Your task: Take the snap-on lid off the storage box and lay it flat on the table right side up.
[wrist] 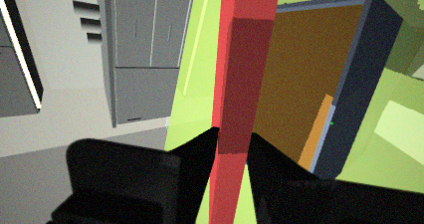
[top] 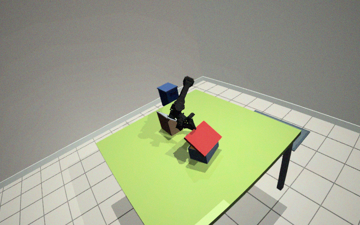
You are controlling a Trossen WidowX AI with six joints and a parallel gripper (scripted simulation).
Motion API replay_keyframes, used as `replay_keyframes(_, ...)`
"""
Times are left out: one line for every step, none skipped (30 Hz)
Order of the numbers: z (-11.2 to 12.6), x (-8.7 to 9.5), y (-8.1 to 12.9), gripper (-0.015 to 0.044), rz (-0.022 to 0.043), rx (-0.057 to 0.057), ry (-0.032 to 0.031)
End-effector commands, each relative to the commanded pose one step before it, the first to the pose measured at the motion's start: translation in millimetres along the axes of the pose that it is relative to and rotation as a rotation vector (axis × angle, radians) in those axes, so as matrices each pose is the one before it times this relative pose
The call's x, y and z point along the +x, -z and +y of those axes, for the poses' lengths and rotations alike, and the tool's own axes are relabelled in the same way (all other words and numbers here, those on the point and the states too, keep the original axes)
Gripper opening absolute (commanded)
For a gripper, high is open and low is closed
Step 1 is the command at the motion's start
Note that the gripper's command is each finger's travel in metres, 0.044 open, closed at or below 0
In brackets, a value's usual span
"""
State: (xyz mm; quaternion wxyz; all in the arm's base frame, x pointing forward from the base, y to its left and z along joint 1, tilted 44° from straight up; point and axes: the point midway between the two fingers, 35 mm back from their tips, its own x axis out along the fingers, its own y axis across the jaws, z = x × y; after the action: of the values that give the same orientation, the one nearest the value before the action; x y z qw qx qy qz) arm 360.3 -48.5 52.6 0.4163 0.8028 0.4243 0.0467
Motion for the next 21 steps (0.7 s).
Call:
replay_keyframes(11.42,-6.5,-0.06,0.0,-0.00308,-0.0231,-0.01212)
replay_keyframes(1.0,-0.84,-0.01,0.0,-0.00004,0.0,0.00004)
replay_keyframes(1.0,-0.84,-0.01,0.0,-0.00004,0.0,0.00004)
replay_keyframes(1.0,-0.84,-0.01,0.0,-0.00004,0.0,0.00004)
replay_keyframes(1.0,-0.84,-0.01,0.0,-0.00004,0.0,0.00004)
replay_keyframes(1.0,-0.84,-0.01,0.0,-0.00004,0.0,0.00004)
replay_keyframes(1.0,-0.84,-0.01,0.0,-0.00004,0.0,0.00004)
replay_keyframes(1.0,-0.84,-0.01,0.0,-0.00004,0.0,0.00004)
replay_keyframes(1.0,-0.84,-0.01,0.0,-0.00004,0.0,0.00004)
replay_keyframes(1.0,-0.84,-0.01,0.0,-0.00004,0.0,0.00004)
replay_keyframes(1.0,-0.84,-0.01,0.0,-0.00004,0.0,0.00004)
replay_keyframes(1.0,-0.84,-0.01,0.0,-0.00004,0.0,0.00004)
replay_keyframes(1.0,-0.84,-0.01,0.0,-0.00004,0.0,0.00004)
replay_keyframes(1.0,-0.84,-0.01,0.0,-0.00004,0.0,0.00004)
replay_keyframes(1.0,-0.84,-0.01,0.0,-0.00004,0.0,0.00004)
replay_keyframes(1.0,-0.84,-0.01,0.0,-0.00004,0.0,0.00004)
replay_keyframes(0.99,-0.84,-0.01,0.0,-0.00004,0.0,0.00004)
replay_keyframes(0.99,-0.84,-0.01,0.0,-0.00004,0.0,0.00004)
replay_keyframes(0.99,-0.84,-0.01,0.0,-0.00004,0.0,0.00004)
replay_keyframes(0.99,-0.84,-0.01,0.0,-0.00004,0.0,0.00004)
replay_keyframes(0.99,-0.84,-0.01,0.0,-0.00004,0.0,0.00004)
